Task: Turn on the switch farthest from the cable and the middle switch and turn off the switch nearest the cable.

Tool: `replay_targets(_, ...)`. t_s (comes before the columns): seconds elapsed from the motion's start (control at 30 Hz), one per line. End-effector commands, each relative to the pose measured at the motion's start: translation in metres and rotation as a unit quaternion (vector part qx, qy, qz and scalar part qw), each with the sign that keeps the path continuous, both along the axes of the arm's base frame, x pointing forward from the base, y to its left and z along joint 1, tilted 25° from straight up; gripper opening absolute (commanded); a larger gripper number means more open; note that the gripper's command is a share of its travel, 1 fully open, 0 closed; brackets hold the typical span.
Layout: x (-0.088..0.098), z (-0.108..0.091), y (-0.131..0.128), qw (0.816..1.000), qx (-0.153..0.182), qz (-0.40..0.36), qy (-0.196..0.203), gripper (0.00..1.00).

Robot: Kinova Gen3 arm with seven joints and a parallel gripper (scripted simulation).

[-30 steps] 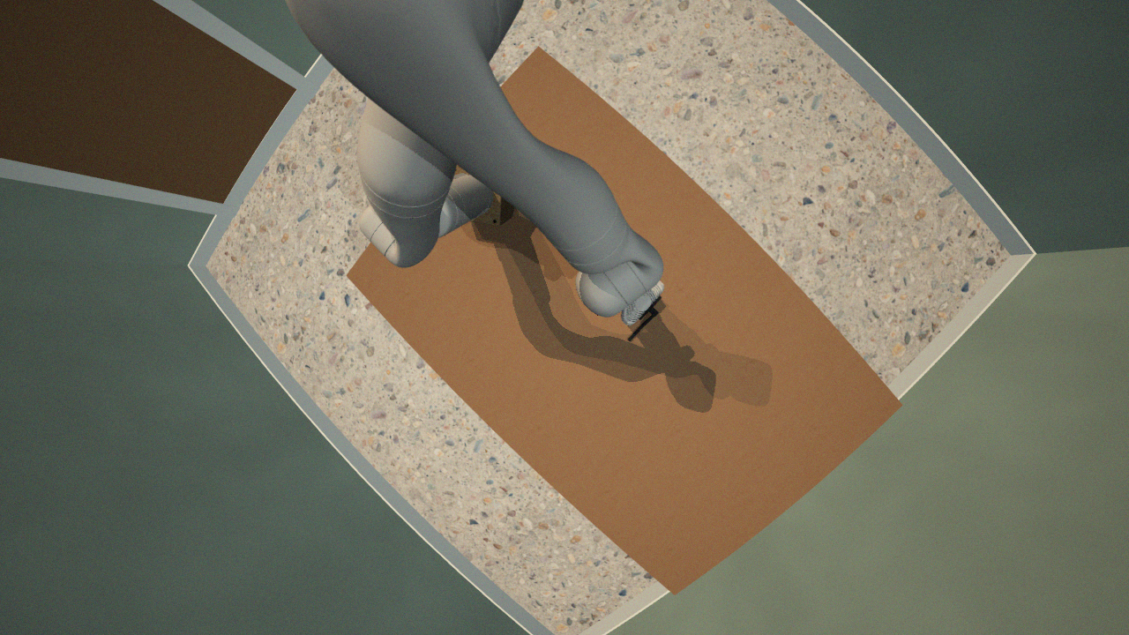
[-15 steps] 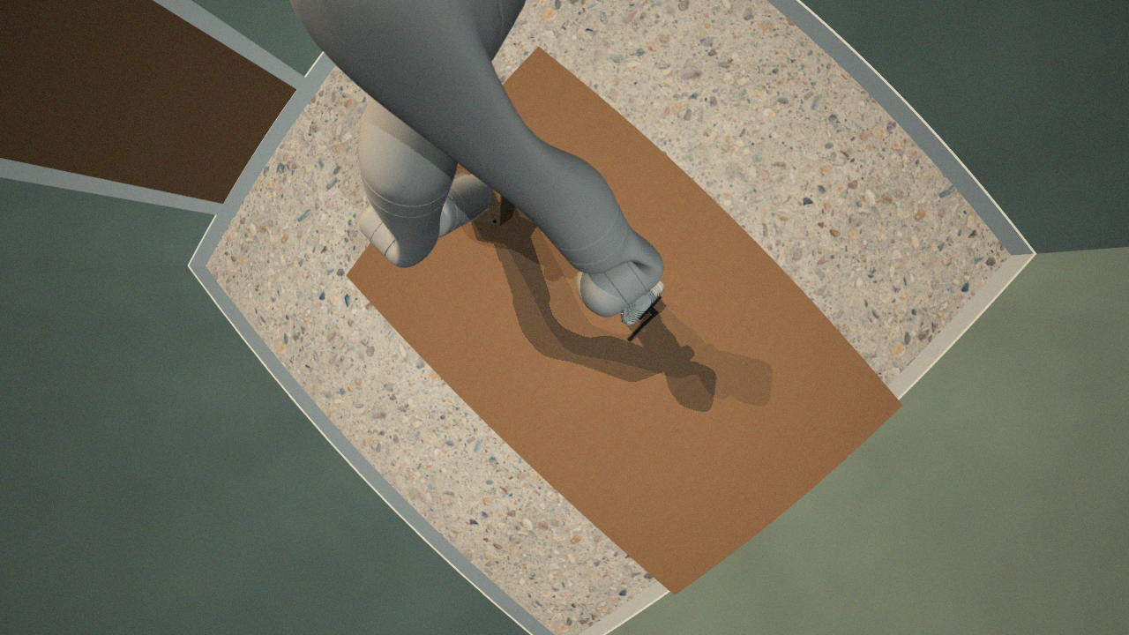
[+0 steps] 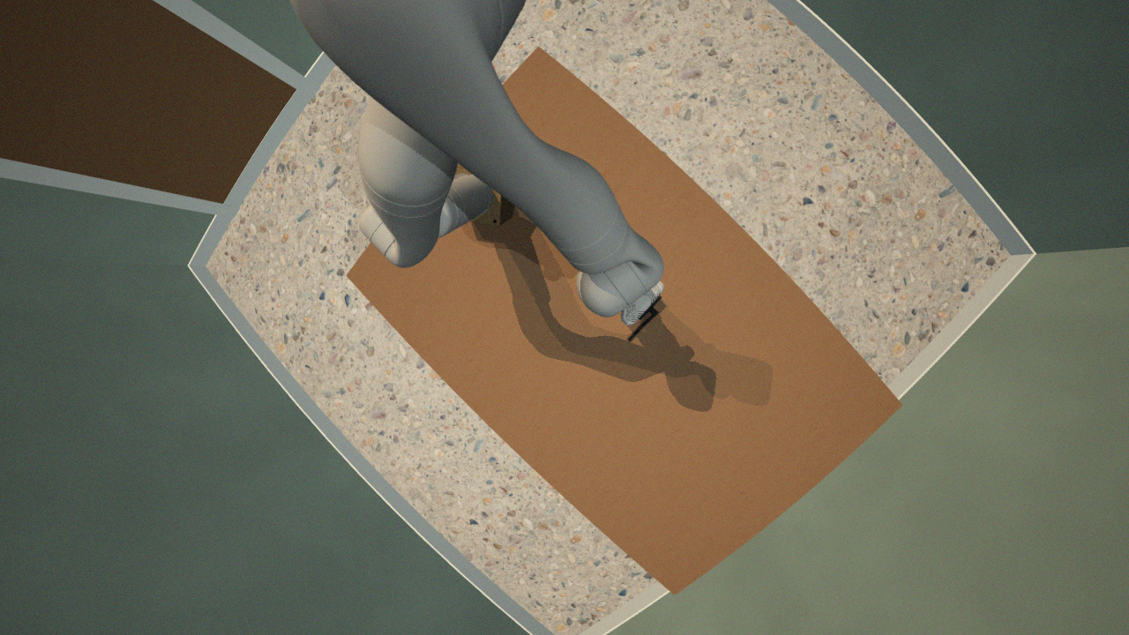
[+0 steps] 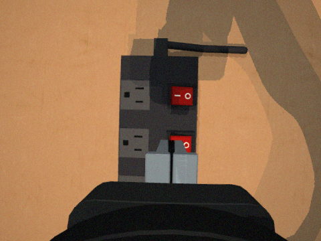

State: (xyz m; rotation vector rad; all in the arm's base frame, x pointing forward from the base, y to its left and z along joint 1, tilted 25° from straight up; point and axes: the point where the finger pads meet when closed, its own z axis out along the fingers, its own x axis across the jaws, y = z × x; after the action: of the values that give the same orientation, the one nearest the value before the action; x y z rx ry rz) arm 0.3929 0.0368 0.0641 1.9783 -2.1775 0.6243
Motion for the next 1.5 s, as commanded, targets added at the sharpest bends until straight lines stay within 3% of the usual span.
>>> replay_targets(0.0,0.001,0.001,0.0,1.0,0.0,-0.003,0.0,0.0)
replay_targets(0.53,0.0,-0.004,-0.003,1.0,0.0,-0.004,0.001,0.0)
replay_targets(1.47,0.005,-0.033,-0.016,1.0,-0.001,-0.005,0.001,0.0)
